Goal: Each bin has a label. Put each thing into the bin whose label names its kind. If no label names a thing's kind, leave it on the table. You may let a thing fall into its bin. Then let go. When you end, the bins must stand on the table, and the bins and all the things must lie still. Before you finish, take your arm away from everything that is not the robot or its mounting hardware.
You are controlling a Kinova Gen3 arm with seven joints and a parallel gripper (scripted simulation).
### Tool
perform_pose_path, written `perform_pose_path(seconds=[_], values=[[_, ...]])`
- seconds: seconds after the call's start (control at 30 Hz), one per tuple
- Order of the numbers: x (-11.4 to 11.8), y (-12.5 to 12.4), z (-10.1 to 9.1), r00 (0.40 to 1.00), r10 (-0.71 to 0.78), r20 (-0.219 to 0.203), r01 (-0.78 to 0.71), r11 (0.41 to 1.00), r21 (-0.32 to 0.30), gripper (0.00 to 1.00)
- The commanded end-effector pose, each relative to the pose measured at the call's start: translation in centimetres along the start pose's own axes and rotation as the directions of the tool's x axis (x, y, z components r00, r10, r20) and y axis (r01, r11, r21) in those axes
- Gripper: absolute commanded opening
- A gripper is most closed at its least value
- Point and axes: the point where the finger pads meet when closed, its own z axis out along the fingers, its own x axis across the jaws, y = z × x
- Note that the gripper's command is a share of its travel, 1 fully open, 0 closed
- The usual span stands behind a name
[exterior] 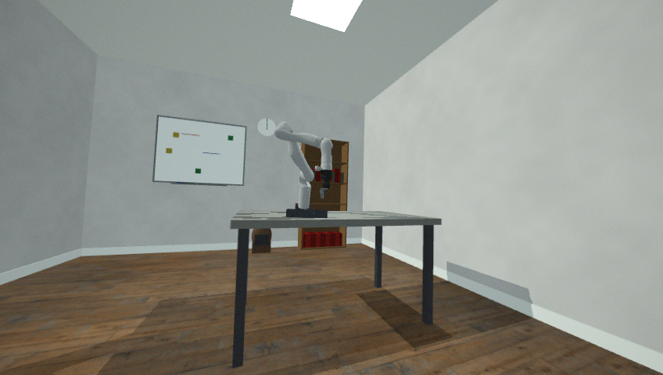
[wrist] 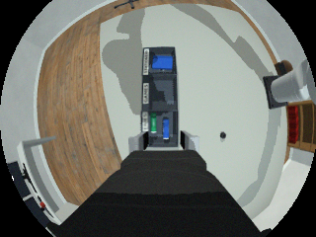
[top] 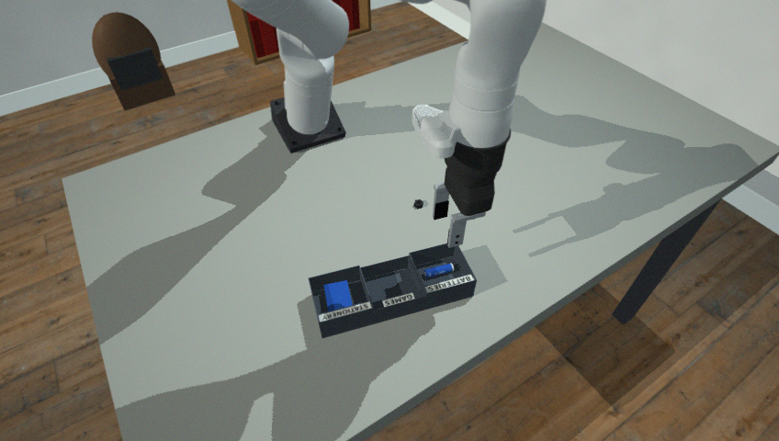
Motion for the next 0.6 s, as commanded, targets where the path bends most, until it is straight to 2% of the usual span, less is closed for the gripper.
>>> perform_pose_path(seconds=[0.0, 0.57], values=[[-0.2, -0.6, -1.5, 1.000, 0.006, 0.000, -0.006, 1.000, 0.012, 1.00], [-0.1, -0.5, -7.5, 1.000, 0.005, -0.001, -0.005, 1.000, 0.011, 1.00]])
